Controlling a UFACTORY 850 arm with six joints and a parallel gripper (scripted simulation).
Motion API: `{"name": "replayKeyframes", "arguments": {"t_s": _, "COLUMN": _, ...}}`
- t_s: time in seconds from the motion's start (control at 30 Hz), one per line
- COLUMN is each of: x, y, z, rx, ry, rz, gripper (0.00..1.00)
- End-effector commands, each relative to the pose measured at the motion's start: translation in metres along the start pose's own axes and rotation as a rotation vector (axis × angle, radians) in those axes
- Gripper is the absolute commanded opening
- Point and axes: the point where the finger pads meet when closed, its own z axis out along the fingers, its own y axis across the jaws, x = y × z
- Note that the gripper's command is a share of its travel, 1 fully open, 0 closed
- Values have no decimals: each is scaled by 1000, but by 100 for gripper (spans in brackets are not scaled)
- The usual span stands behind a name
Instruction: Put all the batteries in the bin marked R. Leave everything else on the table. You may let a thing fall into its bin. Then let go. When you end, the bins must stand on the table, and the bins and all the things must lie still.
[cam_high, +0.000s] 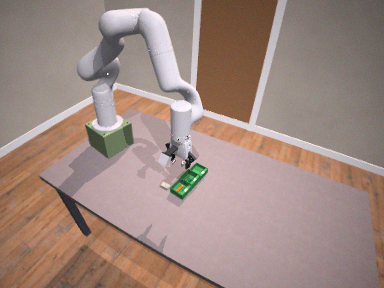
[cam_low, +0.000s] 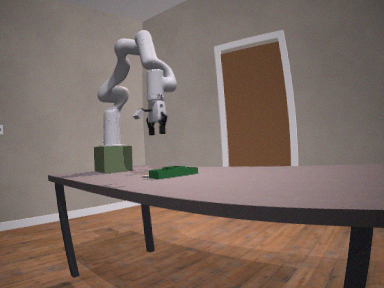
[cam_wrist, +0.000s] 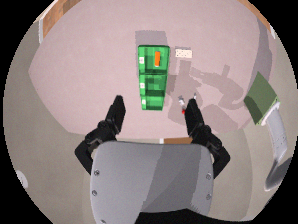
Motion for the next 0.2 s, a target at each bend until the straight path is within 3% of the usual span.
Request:
{"name": "replayKeyframes", "arguments": {"t_s": 0.0, "x": 0, "y": -1, "z": -1, "rx": 2, "ry": 0, "rz": 0, "gripper": 100}}
{"name": "replayKeyframes", "arguments": {"t_s": 0.17, "x": 0, "y": -1, "z": -1, "rx": 2, "ry": 0, "rz": 0, "gripper": 100}}
